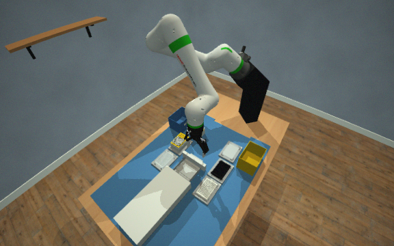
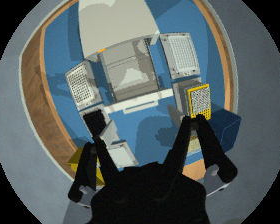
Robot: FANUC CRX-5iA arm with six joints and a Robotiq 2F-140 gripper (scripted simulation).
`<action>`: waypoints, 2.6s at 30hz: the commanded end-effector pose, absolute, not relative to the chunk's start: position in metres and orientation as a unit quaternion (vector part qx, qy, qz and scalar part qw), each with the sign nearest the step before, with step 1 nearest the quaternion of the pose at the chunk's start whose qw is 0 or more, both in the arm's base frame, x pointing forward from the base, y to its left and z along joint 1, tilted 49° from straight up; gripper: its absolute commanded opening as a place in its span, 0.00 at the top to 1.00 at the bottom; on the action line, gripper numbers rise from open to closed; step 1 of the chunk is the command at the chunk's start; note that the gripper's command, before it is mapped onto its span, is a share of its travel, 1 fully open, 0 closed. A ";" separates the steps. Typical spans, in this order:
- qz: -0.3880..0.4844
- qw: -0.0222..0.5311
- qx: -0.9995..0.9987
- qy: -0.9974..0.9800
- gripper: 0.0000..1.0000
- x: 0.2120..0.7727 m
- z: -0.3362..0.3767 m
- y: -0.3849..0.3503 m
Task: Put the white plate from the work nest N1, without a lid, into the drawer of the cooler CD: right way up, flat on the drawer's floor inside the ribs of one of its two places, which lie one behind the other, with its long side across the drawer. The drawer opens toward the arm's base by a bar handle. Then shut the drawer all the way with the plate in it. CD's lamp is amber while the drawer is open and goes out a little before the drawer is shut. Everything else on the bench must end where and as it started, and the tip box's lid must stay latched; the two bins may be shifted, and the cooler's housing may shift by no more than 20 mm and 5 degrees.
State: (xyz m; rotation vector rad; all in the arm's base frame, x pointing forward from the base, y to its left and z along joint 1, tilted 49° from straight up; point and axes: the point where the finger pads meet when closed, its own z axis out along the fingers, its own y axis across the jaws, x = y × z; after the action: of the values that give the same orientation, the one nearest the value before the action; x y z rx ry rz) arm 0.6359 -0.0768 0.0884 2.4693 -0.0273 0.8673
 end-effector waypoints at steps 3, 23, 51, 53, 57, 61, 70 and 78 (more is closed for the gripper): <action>0.320 0.259 0.911 -0.010 0.13 0.638 0.086 -0.079; 0.320 0.259 0.911 -0.010 0.13 0.652 0.070 -0.090; 0.320 0.259 0.911 -0.010 0.13 0.671 0.049 -0.105; 0.320 0.259 0.911 -0.010 0.13 0.672 0.047 -0.107; 0.320 0.259 0.911 -0.010 0.13 0.675 0.044 -0.109; 0.320 0.259 0.911 -0.010 0.13 0.678 0.041 -0.111; 0.320 0.259 0.911 -0.010 0.13 0.684 0.034 -0.116; 0.320 0.259 0.911 -0.010 0.13 0.688 0.029 -0.120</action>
State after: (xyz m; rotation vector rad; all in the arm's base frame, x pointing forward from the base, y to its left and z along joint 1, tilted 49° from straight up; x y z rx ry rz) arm 0.6878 -0.1197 0.0292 2.4693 -0.0272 0.8674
